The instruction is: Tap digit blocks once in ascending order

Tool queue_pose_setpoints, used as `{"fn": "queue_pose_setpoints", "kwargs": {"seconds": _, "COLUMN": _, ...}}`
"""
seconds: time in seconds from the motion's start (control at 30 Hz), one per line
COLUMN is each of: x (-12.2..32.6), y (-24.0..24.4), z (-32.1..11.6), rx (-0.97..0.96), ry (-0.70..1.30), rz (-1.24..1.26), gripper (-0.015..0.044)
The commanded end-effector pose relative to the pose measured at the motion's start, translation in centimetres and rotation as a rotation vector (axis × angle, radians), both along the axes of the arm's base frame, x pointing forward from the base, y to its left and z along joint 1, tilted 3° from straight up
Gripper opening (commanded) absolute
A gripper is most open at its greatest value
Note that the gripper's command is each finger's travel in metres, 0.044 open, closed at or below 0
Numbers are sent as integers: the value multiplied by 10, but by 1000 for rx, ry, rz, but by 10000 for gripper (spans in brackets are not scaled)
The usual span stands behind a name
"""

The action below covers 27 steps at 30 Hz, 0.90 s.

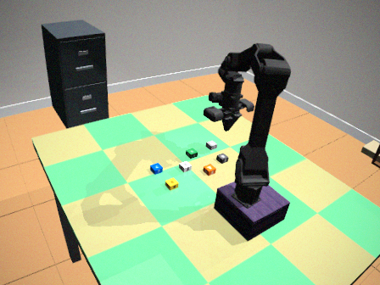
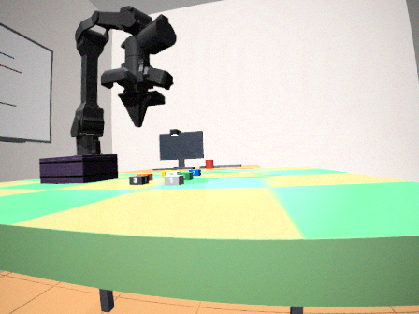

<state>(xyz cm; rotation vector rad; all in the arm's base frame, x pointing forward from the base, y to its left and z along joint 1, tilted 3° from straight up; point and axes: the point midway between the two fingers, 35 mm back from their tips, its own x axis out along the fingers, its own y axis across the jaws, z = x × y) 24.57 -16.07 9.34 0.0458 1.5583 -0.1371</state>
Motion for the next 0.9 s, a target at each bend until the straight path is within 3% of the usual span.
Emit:
{"fn": "queue_pose_setpoints", "kwargs": {"seconds": 0.0, "x": -8, "y": 4, "z": -3, "rx": 3, "ry": 2, "rz": 6, "gripper": 20}}
{"fn": "queue_pose_setpoints", "kwargs": {"seconds": 0.23, "x": -8, "y": -1, "z": -82, "rx": 3, "ry": 3, "rz": 6, "gripper": 20}}
{"fn": "queue_pose_setpoints", "kwargs": {"seconds": 0.87, "x": -8, "y": -2, "z": -106, "rx": 3, "ry": 3, "rz": 6, "gripper": 20}}
